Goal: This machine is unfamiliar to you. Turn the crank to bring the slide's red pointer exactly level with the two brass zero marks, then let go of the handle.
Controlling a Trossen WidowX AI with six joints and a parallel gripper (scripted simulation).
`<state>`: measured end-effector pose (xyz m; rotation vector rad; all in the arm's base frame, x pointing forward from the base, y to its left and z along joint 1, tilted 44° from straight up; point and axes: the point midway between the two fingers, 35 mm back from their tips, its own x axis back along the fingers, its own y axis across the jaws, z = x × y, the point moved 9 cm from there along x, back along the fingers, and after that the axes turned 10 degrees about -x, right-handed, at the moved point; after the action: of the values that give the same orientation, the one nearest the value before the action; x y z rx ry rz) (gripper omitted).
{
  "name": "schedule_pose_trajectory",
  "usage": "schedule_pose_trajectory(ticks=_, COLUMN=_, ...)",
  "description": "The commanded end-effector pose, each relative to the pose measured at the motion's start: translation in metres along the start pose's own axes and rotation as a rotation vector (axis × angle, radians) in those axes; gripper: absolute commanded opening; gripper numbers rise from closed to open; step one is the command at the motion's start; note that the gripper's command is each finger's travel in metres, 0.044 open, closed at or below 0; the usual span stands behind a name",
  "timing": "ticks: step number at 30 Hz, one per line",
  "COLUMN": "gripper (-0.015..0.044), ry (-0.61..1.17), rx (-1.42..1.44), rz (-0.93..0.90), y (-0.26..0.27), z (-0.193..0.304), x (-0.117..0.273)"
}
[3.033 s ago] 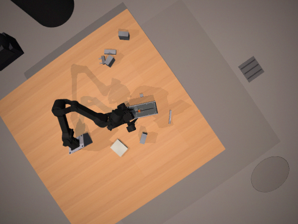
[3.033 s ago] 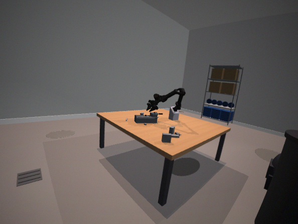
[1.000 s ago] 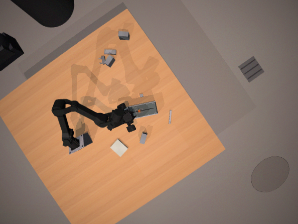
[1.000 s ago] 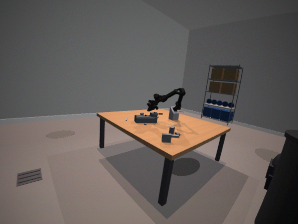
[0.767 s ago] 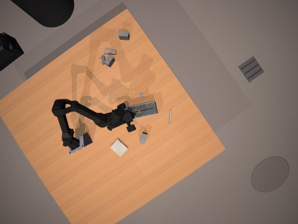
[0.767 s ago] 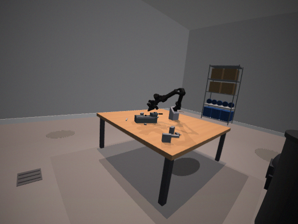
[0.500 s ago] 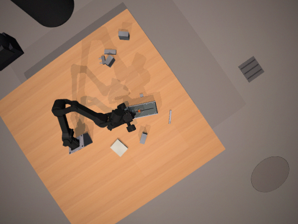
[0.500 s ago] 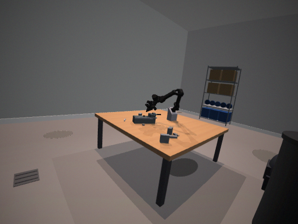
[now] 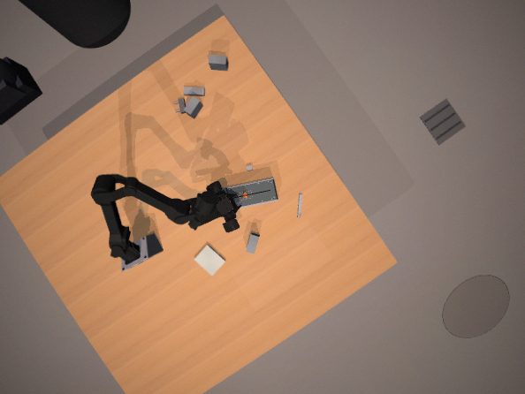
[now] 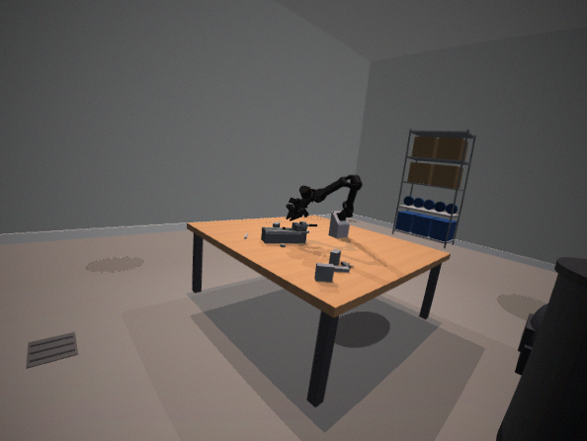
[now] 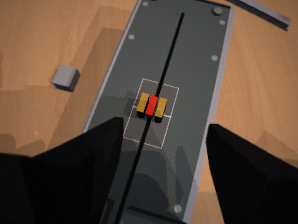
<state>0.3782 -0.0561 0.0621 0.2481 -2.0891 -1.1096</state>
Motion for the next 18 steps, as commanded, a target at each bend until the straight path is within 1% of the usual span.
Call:
schedule_pose_trajectory(ticks=1, gripper=0.0289, ry=0.0, rx=0.0, rz=0.001, y=-0.0001, z=0.0, x=0.0)
schedule_pose_trajectory(ticks=6, gripper=0.042, ry=0.0, rx=0.0, rz=0.001, y=-0.0001, z=0.0, x=0.0)
schedule_pose_trajectory(ticks=7, gripper=0.044, ry=0.0, rx=0.0, rz=0.001, y=-0.0001, z=0.0, x=0.0)
schedule_pose_trajectory(ticks=8, gripper=0.044, ry=0.0, rx=0.0, rz=0.001, y=-0.0001, z=0.0, x=0.0)
schedule_pose_trajectory(ticks=18, gripper=0.0177, ry=0.0, rx=0.0, rz=0.001, y=-0.0001, z=0.0, x=0.0)
